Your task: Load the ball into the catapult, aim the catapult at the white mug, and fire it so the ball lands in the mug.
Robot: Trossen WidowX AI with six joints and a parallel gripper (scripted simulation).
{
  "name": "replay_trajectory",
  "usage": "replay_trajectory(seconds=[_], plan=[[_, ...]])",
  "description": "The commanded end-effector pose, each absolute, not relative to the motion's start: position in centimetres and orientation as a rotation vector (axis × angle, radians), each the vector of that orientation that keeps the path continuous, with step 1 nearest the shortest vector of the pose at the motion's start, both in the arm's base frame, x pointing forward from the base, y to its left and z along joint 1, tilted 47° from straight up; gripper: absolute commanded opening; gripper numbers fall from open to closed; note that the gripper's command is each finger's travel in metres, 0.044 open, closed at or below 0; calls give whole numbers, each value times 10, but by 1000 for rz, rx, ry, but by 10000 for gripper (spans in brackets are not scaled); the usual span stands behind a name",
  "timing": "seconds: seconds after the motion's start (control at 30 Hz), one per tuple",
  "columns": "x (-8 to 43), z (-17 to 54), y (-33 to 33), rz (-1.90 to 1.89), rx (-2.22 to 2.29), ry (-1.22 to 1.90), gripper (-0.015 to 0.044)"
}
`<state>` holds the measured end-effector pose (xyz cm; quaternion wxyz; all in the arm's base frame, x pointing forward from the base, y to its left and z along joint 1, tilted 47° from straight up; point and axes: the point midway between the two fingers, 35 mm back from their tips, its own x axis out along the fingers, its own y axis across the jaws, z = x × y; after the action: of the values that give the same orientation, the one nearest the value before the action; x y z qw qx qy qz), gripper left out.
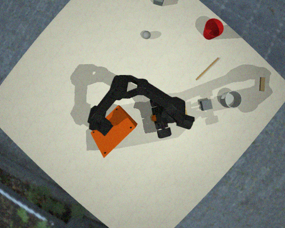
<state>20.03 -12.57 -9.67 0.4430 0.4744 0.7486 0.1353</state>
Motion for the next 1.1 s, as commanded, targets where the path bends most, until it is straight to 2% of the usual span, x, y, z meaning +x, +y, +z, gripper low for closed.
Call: replay_trajectory(seconds=[0.0,0.27,0.6,0.83,1.07], plan=[[200,-101,-119,337,1184,1862,0],[201,-100,-123,336,1176,1857,0],[201,-98,-125,334,1176,1855,263],[184,-23,-199,240,1175,1814,440],[209,-50,-215,143,1143,1725,440]])
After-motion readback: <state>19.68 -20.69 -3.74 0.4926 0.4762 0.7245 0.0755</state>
